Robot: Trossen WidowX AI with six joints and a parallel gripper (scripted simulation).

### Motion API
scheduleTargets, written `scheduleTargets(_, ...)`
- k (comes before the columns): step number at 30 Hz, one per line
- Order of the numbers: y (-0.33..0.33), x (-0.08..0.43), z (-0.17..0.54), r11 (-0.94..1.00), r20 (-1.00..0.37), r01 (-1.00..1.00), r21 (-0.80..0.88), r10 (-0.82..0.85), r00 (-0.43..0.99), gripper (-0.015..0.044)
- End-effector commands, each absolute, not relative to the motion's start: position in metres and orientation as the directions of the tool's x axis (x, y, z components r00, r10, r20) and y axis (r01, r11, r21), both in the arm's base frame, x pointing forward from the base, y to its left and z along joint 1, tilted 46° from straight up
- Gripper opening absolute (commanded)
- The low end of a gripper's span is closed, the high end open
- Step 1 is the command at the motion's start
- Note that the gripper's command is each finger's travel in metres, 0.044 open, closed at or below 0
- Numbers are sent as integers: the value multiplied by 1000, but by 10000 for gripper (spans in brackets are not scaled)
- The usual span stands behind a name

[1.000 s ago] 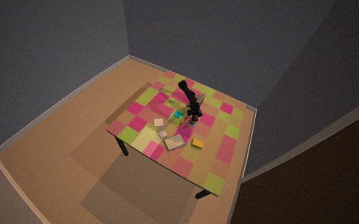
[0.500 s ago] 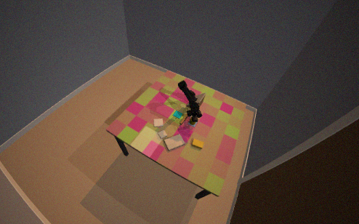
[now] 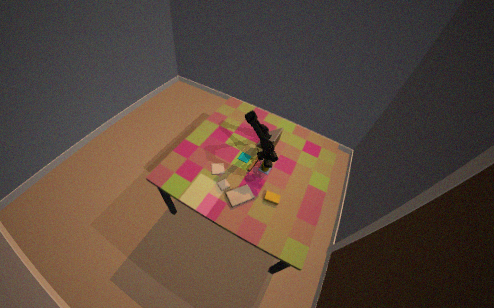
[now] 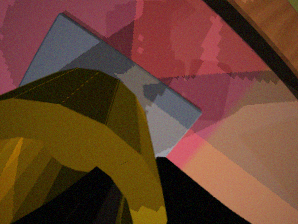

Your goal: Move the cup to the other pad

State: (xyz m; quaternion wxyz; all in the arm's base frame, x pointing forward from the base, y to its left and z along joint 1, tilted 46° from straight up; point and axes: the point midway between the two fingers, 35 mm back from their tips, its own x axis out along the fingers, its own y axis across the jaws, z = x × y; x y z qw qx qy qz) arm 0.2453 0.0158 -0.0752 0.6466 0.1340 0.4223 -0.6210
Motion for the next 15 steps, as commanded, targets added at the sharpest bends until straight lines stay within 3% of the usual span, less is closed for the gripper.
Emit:
scheduleTargets(1, 16, 245, -75, 193, -713, 916, -351, -690, -128, 40)
scheduleTargets(6, 16, 245, -75, 193, -713, 916, -351, -690, -128, 0)
scheduleTargets(15, 33, 249, -58, 195, -712, 915, -353, -690, -128, 0)
